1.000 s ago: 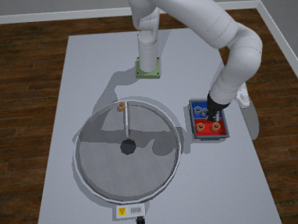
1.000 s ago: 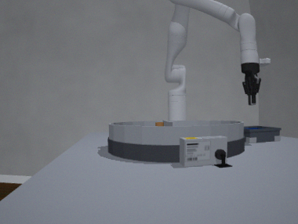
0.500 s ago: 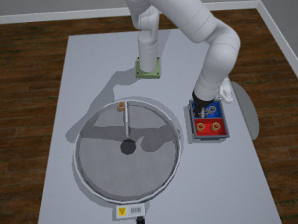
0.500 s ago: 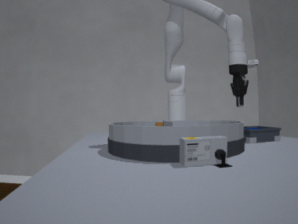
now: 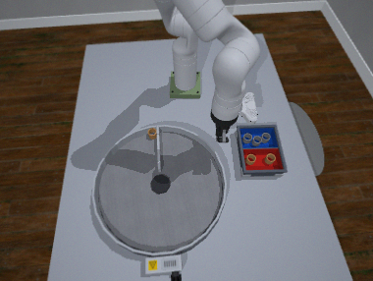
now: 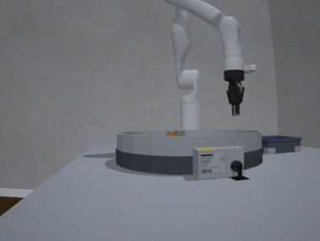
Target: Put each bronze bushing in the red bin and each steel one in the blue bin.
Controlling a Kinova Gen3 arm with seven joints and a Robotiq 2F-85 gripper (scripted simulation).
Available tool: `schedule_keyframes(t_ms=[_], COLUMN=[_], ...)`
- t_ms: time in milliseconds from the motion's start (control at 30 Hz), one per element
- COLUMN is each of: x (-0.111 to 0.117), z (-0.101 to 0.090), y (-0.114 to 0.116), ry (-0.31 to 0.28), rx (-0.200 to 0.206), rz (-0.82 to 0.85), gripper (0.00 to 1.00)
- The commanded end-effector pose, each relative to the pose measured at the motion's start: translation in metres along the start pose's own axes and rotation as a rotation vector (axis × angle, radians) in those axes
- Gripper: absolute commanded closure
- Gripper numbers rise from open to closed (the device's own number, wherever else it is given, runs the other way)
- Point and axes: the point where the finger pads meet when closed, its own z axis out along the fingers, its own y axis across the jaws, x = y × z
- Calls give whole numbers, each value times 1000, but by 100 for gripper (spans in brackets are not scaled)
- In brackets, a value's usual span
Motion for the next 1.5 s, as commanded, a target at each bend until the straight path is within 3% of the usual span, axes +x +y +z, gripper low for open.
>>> schedule_keyframes(t_ms=[0, 33, 133, 200, 267, 367, 533, 633, 700, 767, 867, 967, 1133, 1467], x=[-25, -25, -55, -55, -76, -76, -126, -126, -146, -146, -176, -176, -227, -227], z=[-4, -4, -3, -3, -2, -2, -1, -1, 0, 0, 1, 1, 2, 2], y=[2, 2, -5, -5, -9, -9, -21, -21, -26, -26, -33, -33, -45, -45], ry=[-7, -7, -7, -7, -7, -7, -7, -7, -7, -7, -7, -7, -7, -7], rx=[-11, -11, -11, -11, -11, -11, -11, -11, -11, -11, -11, -11, -11, -11], rz=[43, 43, 43, 43, 43, 43, 43, 43, 44, 44, 44, 44, 44, 44], gripper=[86, 86, 86, 86, 86, 86, 86, 86, 86, 86, 86, 86, 86, 86])
